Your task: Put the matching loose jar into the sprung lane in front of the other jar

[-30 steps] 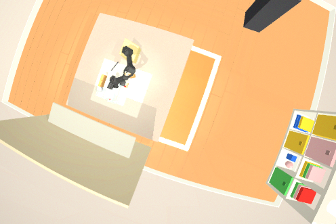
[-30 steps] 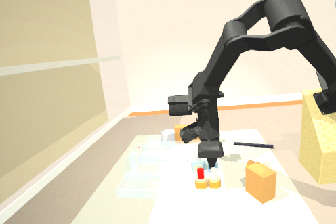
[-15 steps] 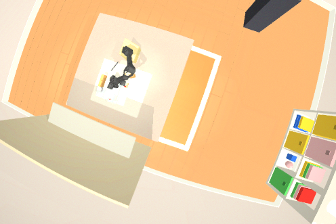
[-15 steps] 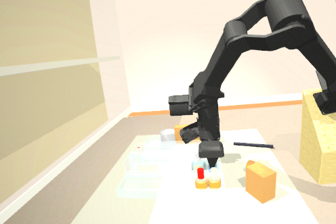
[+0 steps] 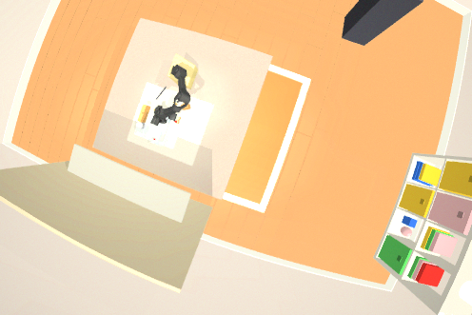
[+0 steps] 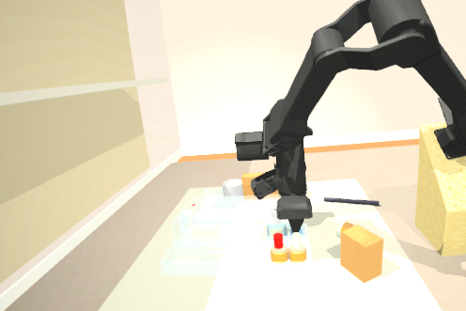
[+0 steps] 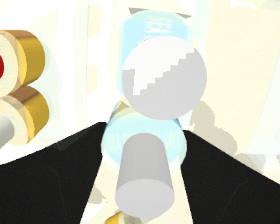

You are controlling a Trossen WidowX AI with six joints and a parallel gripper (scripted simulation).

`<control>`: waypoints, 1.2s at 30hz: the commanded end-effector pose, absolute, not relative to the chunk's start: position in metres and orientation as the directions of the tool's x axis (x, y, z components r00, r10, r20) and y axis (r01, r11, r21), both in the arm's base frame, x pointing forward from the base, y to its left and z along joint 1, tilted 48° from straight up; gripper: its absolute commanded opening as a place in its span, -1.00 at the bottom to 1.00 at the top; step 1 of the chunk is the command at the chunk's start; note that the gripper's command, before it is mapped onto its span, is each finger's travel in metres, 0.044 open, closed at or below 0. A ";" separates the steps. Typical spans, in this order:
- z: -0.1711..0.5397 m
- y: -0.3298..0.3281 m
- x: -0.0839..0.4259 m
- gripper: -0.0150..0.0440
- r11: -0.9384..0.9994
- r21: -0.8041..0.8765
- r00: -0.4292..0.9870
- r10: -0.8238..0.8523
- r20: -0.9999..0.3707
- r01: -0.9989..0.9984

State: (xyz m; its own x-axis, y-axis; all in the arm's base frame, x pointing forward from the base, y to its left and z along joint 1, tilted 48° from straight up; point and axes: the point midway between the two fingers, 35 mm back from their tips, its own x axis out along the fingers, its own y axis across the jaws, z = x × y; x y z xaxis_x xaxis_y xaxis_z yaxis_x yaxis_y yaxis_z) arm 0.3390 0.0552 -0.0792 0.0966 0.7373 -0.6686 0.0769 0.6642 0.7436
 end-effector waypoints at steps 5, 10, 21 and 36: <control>-0.078 0.056 0.339 -0.49 0.661 0.747 0.101 0.740 -0.665 0.070; -0.078 0.057 0.338 -0.49 0.661 0.747 0.100 0.740 -0.665 0.070; -0.079 0.056 0.335 -0.49 0.661 0.747 0.100 0.740 -0.665 0.071; -0.080 0.056 0.335 -0.40 0.661 0.747 0.100 0.740 -0.665 0.071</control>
State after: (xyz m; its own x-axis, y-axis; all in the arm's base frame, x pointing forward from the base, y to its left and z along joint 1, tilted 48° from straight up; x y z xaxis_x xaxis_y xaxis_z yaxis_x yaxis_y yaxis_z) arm 0.3354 0.0556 -0.0797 0.1011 0.7384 -0.6668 0.0737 0.6628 0.7452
